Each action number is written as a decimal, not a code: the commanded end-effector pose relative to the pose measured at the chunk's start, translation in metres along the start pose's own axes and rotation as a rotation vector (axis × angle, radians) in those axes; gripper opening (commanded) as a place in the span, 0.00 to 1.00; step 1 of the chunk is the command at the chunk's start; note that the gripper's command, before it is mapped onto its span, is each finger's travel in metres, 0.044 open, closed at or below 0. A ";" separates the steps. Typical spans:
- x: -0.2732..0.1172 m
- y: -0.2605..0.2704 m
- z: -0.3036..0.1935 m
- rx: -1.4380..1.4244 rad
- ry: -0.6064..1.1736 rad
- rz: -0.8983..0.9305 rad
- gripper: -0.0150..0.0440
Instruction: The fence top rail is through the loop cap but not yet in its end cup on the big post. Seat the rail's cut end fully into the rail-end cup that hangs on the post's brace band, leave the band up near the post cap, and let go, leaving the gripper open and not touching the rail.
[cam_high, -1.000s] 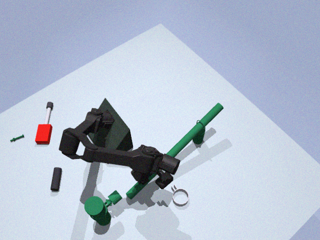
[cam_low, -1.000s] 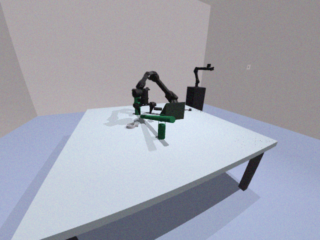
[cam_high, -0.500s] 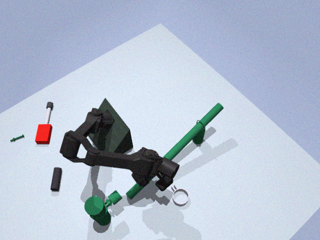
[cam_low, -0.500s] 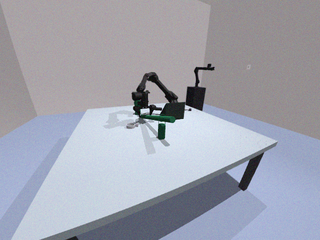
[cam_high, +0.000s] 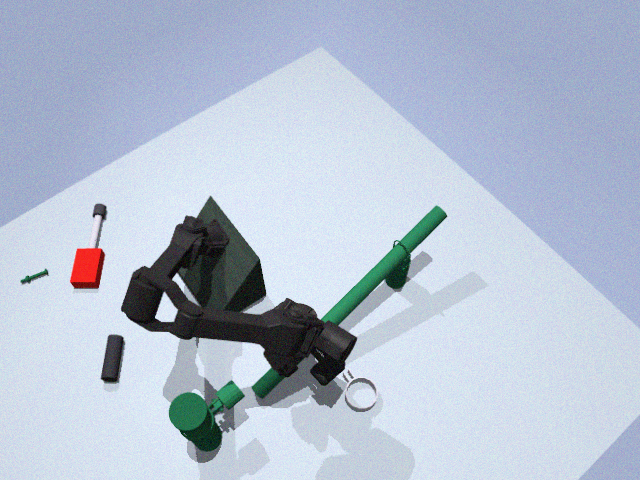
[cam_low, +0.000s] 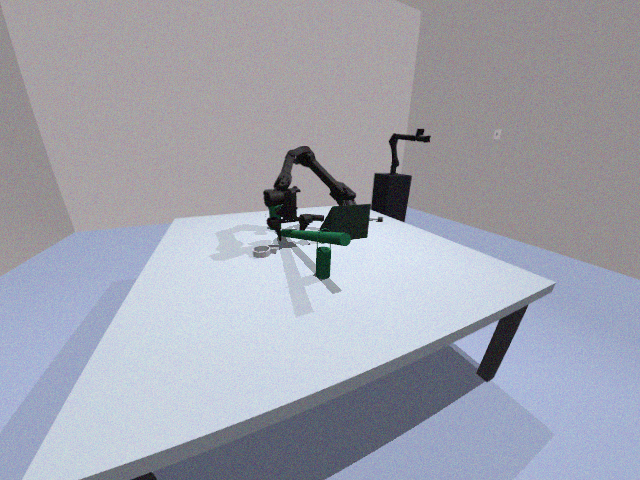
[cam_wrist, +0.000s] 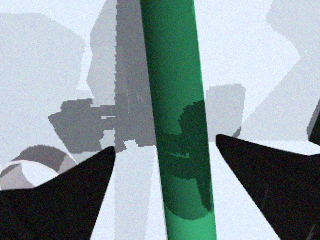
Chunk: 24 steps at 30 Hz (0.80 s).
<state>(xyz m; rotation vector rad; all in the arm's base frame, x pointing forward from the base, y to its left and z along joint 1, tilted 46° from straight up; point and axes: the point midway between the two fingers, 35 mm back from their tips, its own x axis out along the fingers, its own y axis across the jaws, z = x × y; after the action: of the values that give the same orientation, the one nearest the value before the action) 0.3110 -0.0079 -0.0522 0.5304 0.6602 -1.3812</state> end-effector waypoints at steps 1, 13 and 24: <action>0.002 -0.002 -0.001 -0.010 -0.006 -0.001 0.91; 0.002 -0.002 -0.001 -0.010 -0.006 -0.001 0.58; 0.002 -0.002 -0.001 -0.010 -0.006 -0.001 0.42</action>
<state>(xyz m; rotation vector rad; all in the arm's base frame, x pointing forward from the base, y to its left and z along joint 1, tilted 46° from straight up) 0.3076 -0.0094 -0.0544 0.5147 0.6702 -1.3838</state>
